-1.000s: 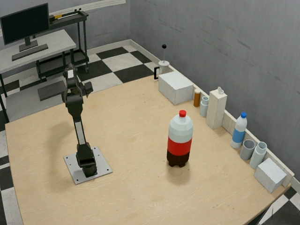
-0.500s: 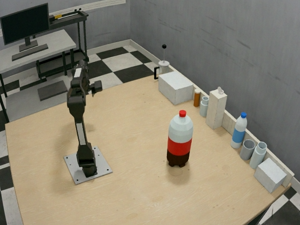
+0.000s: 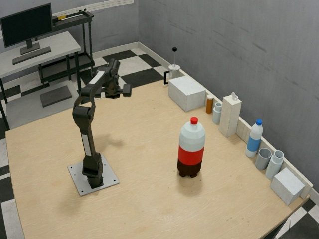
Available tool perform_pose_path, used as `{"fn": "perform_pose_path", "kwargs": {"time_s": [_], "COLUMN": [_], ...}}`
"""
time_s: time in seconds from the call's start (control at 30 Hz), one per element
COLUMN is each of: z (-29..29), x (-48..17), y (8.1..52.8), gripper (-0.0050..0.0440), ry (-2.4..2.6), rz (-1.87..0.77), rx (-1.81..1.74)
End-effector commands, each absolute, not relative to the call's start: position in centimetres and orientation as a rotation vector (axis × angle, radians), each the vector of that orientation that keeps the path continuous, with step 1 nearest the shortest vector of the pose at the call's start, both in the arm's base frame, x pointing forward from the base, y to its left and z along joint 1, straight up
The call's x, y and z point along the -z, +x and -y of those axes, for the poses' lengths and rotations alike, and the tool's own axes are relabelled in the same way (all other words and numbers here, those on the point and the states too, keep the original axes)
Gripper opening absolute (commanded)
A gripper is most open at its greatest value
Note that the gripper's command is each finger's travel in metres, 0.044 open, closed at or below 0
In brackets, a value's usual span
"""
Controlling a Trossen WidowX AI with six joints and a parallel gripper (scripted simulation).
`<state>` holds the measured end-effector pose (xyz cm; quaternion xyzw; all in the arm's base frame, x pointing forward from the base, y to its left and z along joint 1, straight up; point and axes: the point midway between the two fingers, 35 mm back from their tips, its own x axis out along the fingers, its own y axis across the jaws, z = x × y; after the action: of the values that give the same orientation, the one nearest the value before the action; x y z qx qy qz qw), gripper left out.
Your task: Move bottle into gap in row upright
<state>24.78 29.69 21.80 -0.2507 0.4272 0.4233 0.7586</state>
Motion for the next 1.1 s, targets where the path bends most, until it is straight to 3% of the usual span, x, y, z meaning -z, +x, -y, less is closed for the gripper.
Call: {"fn": "perform_pose_path", "kwargs": {"time_s": [0.0,0.57,0.77,1.07], "z": [-26.8,-14.5,-9.4,-3.6], "x": [-23.6,-26.8,-28.0,-29.5], "y": [26.9,32.8,33.6,33.5], "gripper": [0.0,-0.0005,-0.0043,-0.005], "ry": [-0.474,-0.247,-0.176,-0.109], "rz": [-0.897,-0.827,-0.779,-0.713], "rx": [-0.89,-0.701,-0.617,-0.514]}}
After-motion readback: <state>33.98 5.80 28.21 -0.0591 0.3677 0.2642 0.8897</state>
